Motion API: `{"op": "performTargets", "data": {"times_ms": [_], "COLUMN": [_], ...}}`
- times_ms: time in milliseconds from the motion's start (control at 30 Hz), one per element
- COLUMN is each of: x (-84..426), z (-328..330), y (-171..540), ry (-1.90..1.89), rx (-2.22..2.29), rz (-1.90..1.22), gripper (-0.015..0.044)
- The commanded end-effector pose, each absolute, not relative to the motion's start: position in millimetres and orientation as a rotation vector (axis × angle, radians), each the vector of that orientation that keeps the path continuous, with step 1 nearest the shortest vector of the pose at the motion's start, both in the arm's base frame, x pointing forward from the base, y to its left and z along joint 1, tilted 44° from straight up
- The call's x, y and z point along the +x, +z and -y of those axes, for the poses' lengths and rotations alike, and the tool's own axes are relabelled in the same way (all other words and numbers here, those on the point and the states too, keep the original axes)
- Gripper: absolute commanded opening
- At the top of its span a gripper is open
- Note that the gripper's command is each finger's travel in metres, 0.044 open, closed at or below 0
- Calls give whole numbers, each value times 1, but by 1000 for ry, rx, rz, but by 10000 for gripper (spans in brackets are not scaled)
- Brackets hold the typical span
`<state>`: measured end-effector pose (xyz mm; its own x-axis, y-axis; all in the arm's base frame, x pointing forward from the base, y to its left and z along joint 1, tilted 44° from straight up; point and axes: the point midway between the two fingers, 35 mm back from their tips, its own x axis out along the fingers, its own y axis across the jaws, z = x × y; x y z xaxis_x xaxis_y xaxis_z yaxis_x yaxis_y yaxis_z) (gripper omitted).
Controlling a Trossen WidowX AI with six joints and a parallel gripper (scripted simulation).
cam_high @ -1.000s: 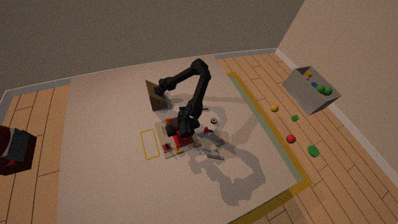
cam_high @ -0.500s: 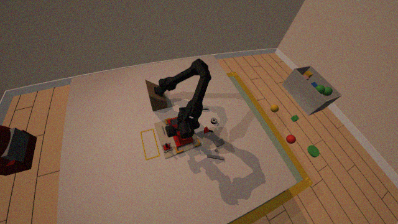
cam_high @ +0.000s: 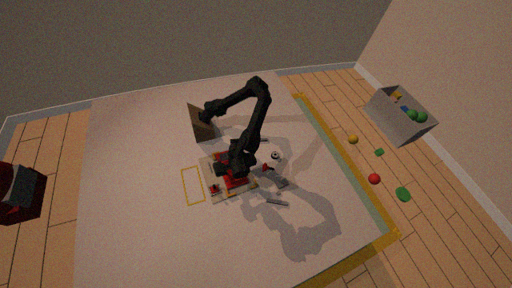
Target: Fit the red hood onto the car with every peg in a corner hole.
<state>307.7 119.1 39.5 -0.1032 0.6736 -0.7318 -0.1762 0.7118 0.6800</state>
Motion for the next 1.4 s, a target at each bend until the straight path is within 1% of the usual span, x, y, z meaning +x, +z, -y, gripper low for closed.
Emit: {"op": "performTargets", "data": {"times_ms": [0, 867, 1367], "x": [307, 307, 306], "z": [-121, -125, -125], "y": [38, 33, 32], "ry": [754, 754, 754], "rx": [432, 426, 426], "rz": [-1515, -1515, -1515], "gripper": [0, 0, 394]}}
